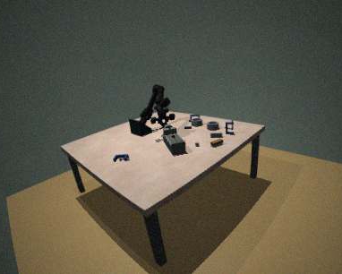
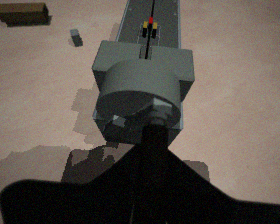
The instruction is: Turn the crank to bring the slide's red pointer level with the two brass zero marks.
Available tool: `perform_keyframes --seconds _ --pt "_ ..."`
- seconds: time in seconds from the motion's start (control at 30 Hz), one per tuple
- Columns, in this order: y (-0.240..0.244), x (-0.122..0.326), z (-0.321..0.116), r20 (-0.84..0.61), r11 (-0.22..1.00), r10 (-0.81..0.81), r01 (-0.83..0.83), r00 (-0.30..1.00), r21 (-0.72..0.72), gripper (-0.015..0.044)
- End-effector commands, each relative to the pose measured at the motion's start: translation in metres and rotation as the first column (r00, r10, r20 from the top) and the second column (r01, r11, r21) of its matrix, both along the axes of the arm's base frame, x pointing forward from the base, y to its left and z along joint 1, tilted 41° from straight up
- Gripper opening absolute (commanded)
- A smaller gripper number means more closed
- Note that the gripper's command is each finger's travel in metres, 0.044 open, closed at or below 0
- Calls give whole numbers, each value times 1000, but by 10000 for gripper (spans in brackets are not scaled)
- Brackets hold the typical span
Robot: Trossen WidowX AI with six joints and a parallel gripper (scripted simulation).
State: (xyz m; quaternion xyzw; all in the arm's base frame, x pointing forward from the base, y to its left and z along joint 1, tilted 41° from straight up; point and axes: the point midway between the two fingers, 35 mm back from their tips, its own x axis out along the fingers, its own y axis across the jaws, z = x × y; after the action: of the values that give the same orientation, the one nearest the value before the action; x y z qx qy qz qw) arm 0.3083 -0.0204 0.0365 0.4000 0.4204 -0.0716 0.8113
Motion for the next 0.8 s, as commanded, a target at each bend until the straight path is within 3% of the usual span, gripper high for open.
perform_keyframes --seconds 0.0,0.77 --pt "-3 -4 -8 -23 1000 -12 12 1000 -8 0" --pt "-2 -6 -15 -23 1000 -12 12 1000 -8 0"
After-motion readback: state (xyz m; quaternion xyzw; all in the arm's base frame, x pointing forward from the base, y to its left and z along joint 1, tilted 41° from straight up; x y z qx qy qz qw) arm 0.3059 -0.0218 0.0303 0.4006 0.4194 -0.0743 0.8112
